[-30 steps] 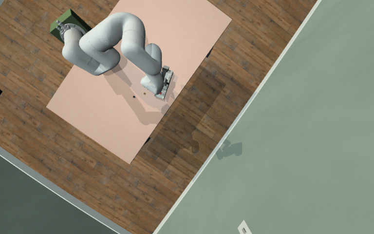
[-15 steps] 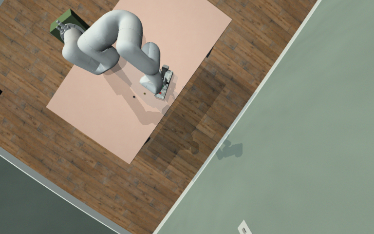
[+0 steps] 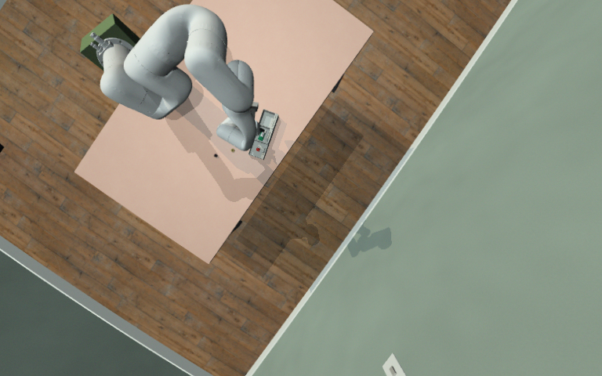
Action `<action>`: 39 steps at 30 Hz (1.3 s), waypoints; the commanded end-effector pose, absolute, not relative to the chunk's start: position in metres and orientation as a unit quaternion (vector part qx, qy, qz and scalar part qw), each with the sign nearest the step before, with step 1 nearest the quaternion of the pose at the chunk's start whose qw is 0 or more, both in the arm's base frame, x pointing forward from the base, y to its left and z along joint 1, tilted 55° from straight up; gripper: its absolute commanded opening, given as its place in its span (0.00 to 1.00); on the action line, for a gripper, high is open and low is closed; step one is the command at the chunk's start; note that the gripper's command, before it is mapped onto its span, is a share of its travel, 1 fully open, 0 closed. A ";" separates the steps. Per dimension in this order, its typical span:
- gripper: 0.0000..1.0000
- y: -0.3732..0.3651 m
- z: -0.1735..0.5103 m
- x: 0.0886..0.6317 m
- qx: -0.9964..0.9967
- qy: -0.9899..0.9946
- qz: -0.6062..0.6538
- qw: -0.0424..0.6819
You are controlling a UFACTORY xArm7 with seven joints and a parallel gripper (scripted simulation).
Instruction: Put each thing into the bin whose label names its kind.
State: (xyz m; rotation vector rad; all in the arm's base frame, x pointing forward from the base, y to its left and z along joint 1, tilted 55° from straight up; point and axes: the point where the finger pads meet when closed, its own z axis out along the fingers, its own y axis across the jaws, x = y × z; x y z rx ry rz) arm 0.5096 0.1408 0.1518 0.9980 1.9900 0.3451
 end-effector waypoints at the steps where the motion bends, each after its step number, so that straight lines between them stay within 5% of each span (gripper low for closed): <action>1: 0.42 0.119 0.136 0.491 0.331 0.824 0.116 0.446; 17: 0.42 0.090 0.115 0.468 0.116 0.878 0.008 0.464; 39: 0.42 0.090 0.116 0.469 0.116 0.878 0.008 0.464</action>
